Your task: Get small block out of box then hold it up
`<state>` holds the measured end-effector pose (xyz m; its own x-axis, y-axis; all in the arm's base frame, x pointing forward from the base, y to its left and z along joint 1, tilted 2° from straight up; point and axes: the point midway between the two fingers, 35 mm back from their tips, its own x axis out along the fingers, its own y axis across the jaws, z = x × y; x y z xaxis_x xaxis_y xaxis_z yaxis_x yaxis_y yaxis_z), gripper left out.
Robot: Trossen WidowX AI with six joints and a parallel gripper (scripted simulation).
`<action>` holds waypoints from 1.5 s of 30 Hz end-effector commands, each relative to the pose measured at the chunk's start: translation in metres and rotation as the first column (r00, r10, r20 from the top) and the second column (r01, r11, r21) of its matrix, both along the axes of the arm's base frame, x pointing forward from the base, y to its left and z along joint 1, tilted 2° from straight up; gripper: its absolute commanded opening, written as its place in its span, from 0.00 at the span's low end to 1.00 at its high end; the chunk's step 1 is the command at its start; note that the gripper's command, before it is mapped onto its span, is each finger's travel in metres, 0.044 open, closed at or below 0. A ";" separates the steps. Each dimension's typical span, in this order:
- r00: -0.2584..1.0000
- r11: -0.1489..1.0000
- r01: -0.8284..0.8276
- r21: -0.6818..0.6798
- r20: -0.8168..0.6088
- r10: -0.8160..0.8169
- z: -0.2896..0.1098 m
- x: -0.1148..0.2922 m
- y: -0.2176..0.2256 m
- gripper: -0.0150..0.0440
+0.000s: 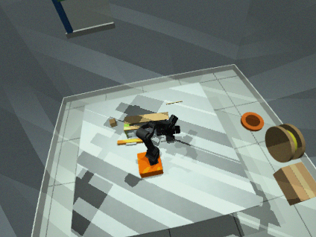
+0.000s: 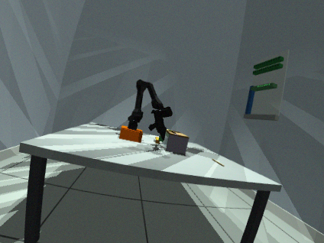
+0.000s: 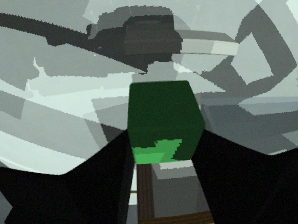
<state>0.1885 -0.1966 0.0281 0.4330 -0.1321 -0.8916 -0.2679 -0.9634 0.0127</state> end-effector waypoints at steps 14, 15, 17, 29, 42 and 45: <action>0.959 0.960 0.280 -0.009 0.035 -0.280 0.069 0.008 0.016 0.25; 0.954 0.954 0.299 -0.009 0.041 -0.298 0.074 0.008 0.018 0.25; 0.941 0.942 0.336 -0.007 0.054 -0.335 0.083 0.008 0.022 0.25; 0.906 0.910 0.415 0.002 0.087 -0.413 0.103 0.005 0.031 0.25; 0.906 0.910 0.415 0.002 0.087 -0.413 0.103 0.005 0.031 0.25; 0.906 0.910 0.415 0.002 0.087 -0.413 0.103 0.005 0.031 0.25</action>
